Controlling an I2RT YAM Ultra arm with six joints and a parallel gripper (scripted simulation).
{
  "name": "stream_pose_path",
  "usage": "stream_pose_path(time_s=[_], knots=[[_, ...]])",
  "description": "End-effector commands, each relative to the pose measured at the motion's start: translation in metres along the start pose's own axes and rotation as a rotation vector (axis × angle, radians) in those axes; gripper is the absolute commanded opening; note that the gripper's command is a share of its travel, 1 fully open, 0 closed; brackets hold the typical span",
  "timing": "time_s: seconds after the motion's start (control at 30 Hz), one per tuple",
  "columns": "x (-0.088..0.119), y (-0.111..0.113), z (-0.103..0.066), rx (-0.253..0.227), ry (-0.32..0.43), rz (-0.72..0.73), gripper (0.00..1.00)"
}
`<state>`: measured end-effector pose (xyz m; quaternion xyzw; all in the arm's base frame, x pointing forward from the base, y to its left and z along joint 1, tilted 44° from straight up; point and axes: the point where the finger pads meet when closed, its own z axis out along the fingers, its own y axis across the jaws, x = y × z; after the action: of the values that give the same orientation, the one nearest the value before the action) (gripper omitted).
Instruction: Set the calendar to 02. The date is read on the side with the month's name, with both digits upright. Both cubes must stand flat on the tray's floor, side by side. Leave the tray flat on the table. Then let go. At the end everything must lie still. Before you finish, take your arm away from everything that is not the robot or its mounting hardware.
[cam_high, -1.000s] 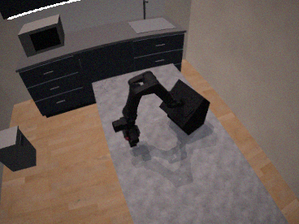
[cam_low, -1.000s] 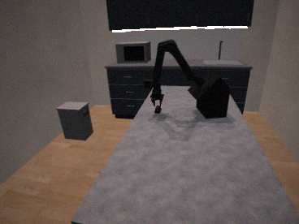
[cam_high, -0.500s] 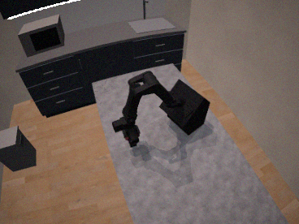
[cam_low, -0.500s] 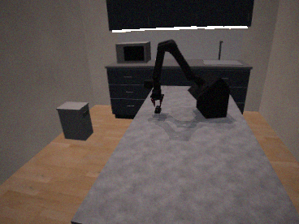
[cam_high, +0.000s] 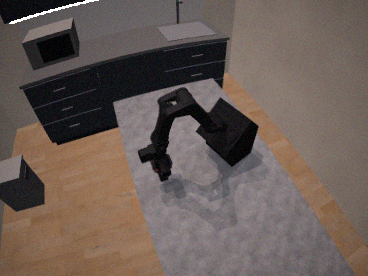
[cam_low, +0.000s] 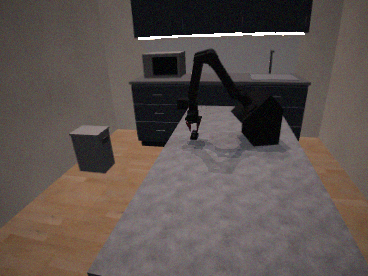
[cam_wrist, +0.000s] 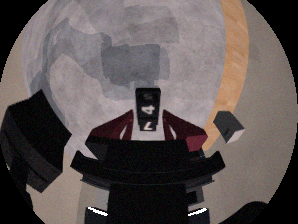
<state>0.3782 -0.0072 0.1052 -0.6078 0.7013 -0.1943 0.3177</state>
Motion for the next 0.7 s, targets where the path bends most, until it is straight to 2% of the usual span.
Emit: stream_pose_path(time_s=[0.0, 0.43, 0.67], knots=[[0.0, -0.002, -0.002, 0.008, -0.001, 0.0, 0.47], [0.0, -0.002, 0.003, 0.008, -0.001, 0.0, 0.47], [0.0, -0.002, 0.015, 0.008, -0.001, 0.0, 0.47]])
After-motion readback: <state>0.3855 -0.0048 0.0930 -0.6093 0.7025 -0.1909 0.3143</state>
